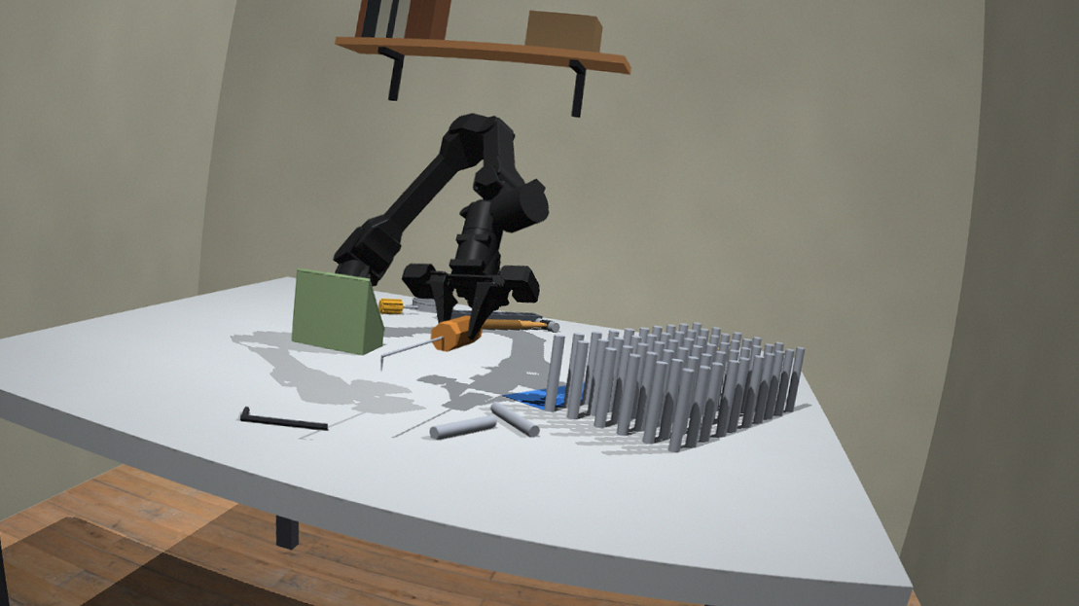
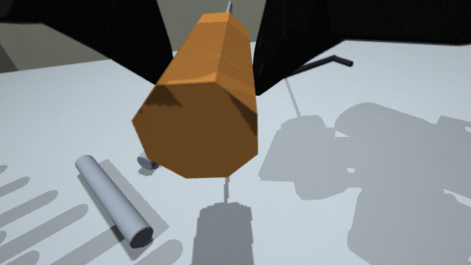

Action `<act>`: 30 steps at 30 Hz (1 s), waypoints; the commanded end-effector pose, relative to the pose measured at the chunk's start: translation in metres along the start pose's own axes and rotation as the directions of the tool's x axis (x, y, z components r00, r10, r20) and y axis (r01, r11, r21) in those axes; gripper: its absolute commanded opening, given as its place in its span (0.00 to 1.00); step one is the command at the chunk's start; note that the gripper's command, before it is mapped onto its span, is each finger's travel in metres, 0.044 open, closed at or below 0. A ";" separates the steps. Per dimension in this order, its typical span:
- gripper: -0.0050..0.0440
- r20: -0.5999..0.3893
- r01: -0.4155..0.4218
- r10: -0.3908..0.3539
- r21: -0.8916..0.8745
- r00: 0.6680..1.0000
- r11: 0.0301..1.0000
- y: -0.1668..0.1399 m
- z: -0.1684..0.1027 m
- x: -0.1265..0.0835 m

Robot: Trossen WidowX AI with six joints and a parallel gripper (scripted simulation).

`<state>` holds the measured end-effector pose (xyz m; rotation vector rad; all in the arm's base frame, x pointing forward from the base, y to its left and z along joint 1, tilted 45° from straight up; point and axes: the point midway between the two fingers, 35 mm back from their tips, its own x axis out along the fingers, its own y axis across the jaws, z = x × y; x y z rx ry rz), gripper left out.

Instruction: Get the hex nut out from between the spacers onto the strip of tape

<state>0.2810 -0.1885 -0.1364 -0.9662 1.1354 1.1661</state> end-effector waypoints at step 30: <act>0.00 -0.005 0.019 -0.019 0.003 1.000 1.000 0.004 0.025 0.034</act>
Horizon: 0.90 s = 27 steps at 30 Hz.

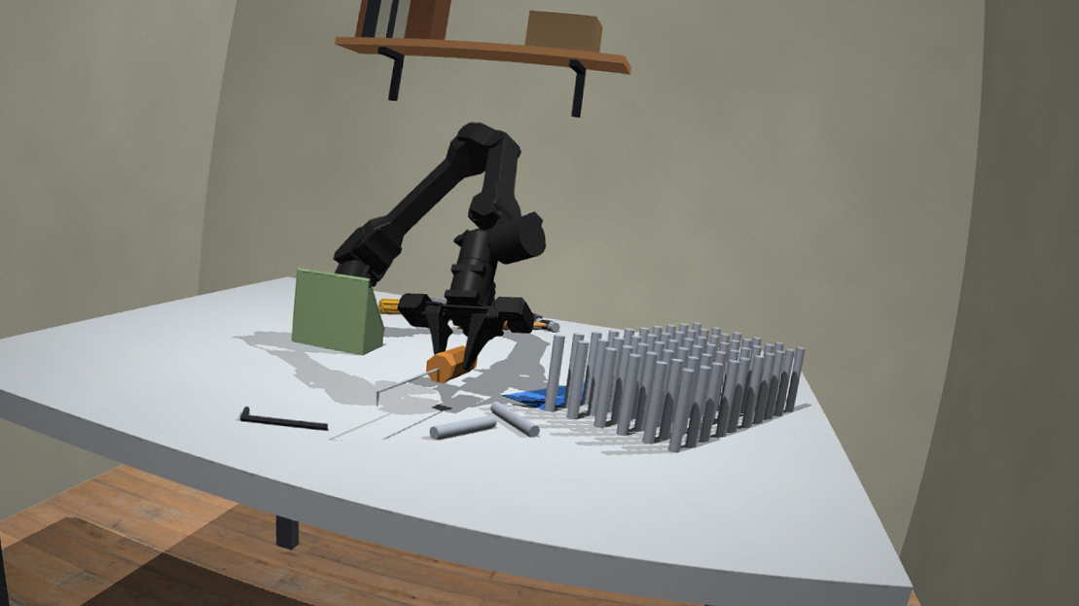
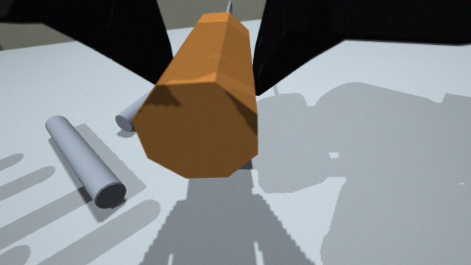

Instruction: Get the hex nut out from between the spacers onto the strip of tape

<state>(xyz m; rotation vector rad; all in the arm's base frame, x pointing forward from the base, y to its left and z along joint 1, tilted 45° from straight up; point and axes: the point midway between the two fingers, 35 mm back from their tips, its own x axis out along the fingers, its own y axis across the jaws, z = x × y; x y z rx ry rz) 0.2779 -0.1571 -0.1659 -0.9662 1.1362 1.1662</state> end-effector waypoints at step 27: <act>0.00 -0.002 0.018 -0.018 0.003 1.000 1.000 0.009 0.025 0.030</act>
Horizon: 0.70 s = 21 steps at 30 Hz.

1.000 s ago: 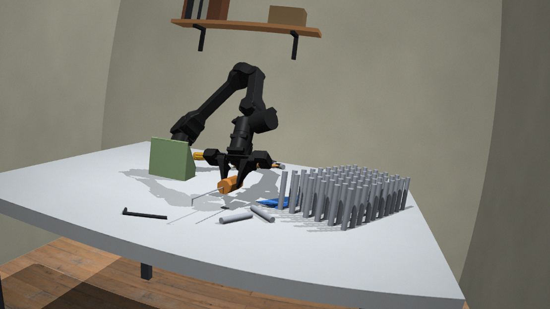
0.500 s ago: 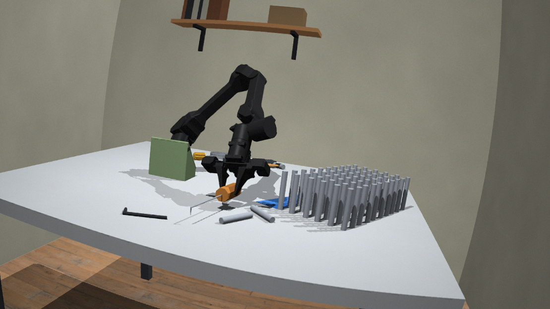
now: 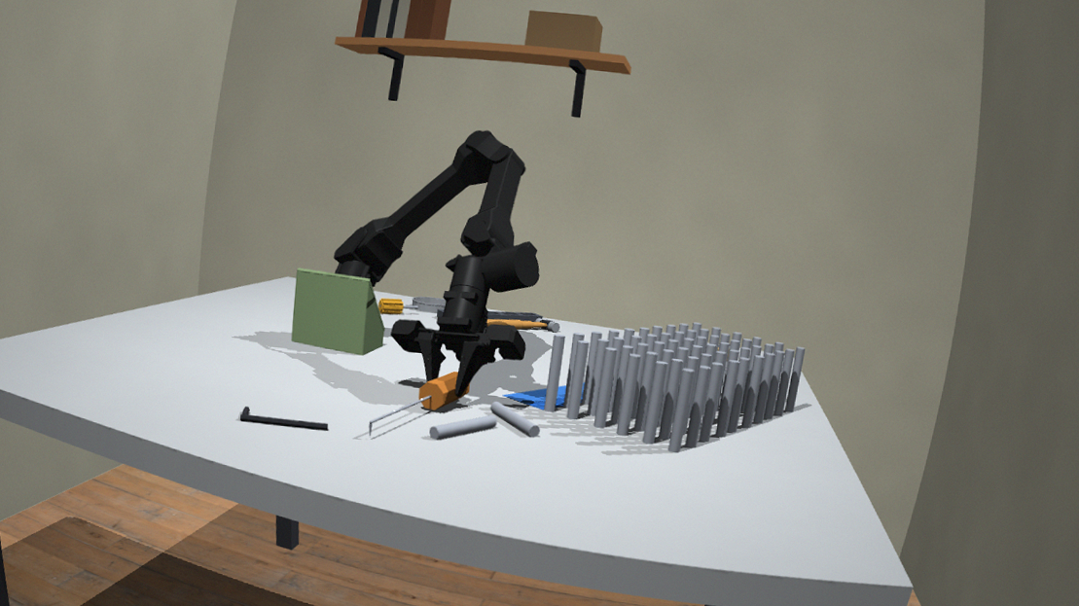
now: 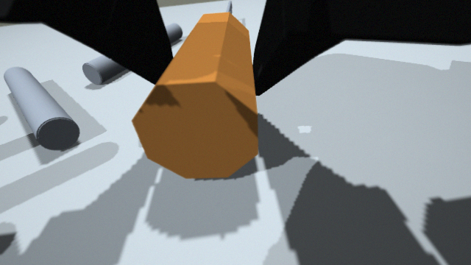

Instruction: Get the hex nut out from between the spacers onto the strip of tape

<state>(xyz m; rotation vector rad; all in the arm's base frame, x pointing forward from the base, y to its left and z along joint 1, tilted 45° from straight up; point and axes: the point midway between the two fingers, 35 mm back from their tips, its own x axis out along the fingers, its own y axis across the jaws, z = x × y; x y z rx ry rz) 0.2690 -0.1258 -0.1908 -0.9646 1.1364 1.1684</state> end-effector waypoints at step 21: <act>0.67 -0.012 0.030 -0.030 0.000 0.999 1.000 -0.008 -0.001 -0.004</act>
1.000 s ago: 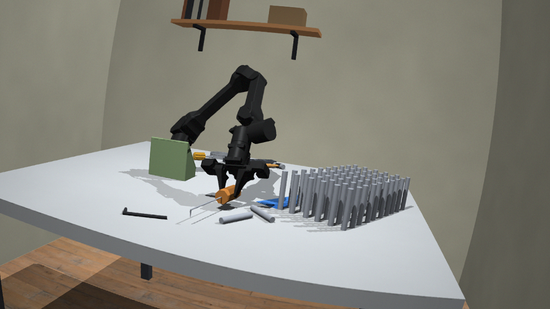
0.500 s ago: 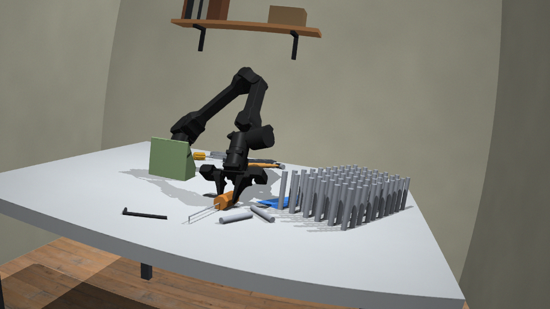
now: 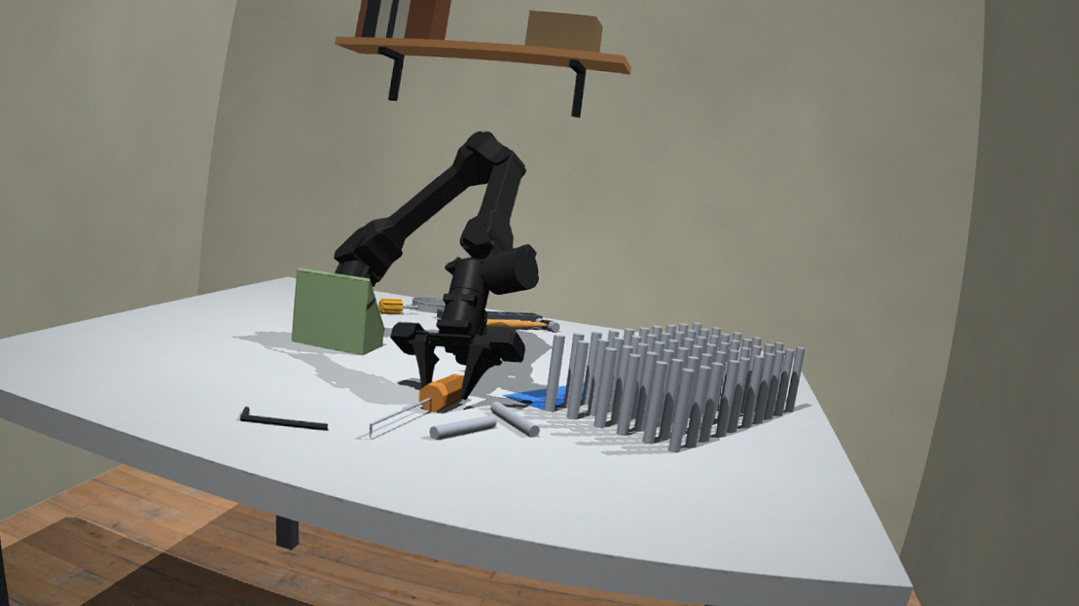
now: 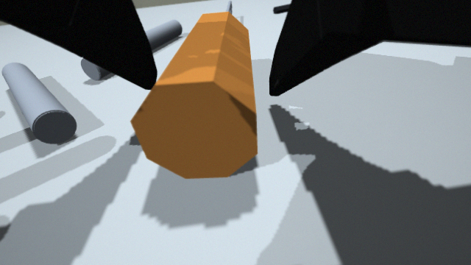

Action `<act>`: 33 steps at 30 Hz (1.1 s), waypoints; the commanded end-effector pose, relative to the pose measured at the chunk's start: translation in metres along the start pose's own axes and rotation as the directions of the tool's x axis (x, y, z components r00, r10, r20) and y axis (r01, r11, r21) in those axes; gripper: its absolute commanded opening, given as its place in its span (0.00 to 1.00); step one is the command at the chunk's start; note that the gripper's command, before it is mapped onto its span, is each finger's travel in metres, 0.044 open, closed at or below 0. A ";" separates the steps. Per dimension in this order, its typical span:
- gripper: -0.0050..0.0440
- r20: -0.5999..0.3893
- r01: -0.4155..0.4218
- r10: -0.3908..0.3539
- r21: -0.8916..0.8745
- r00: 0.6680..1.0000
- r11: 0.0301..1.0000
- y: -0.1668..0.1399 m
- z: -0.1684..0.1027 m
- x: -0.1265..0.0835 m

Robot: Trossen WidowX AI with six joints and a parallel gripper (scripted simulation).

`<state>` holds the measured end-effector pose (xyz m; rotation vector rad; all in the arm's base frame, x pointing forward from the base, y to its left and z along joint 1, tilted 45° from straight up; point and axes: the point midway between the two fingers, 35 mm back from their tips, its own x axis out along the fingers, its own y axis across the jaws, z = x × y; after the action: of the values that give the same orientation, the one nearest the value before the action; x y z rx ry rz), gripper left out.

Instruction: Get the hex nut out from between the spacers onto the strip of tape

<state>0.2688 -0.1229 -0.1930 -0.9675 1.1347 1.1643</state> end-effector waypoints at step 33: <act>0.67 -0.013 0.033 -0.033 -0.002 0.999 0.999 -0.008 -0.004 -0.042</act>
<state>0.2692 -0.1294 -0.1620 -0.9732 1.1309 1.1585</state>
